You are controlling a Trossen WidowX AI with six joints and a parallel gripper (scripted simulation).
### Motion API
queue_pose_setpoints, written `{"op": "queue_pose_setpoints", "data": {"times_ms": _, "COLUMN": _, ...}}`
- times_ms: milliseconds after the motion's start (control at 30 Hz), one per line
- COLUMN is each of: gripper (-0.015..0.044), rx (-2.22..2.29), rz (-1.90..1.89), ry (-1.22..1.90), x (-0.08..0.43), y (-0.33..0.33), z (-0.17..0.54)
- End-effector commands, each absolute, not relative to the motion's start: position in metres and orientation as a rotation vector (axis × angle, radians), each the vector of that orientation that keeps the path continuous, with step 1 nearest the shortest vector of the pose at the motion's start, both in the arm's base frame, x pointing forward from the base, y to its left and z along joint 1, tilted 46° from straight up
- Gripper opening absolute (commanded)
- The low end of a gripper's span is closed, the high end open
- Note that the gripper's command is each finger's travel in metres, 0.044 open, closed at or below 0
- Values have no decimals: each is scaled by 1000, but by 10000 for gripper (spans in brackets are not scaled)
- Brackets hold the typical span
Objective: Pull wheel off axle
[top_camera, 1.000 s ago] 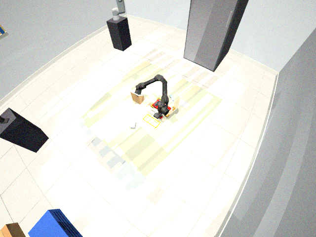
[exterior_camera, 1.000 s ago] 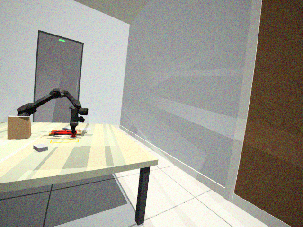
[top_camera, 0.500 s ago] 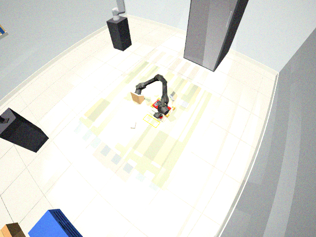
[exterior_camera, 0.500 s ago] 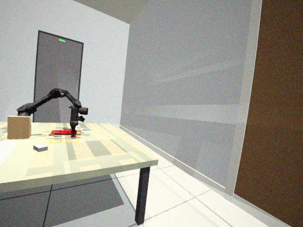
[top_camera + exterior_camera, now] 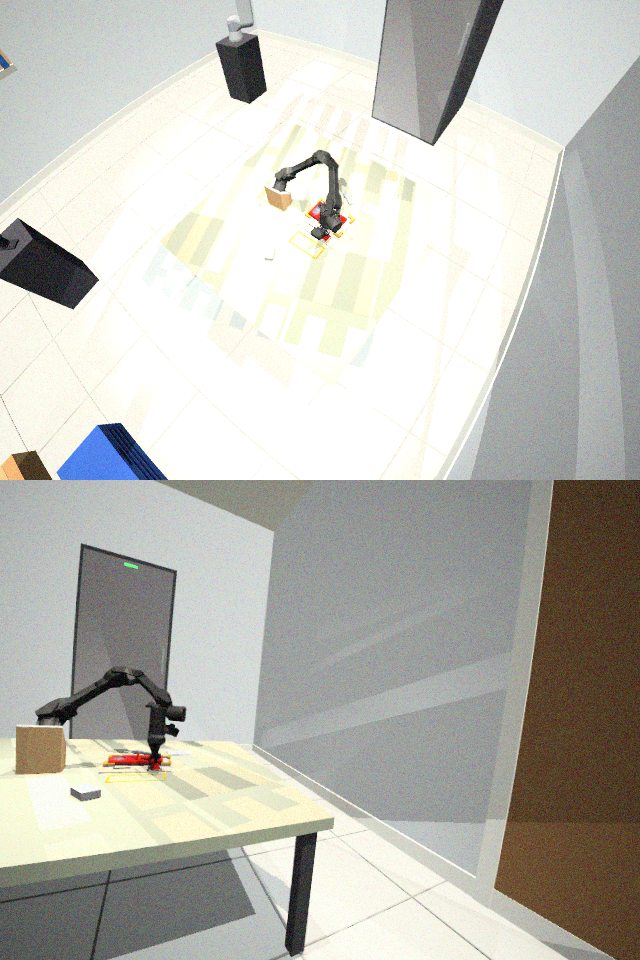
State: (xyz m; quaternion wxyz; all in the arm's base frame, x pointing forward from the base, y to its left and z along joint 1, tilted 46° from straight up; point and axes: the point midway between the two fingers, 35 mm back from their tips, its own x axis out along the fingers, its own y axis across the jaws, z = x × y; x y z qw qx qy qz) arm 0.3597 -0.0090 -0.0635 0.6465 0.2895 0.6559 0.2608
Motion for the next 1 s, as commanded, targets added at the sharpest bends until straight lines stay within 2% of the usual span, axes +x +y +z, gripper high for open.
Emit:
{"op": "queue_pose_setpoints", "data": {"times_ms": 0, "gripper": 0, "rx": 660, "rz": 587, "ry": 1484, "x": 360, "y": -14, "z": -60}}
{"op": "queue_pose_setpoints", "data": {"times_ms": 967, "gripper": 0, "rx": 660, "rz": 584, "ry": 1481, "x": 359, "y": -33, "z": -41}}
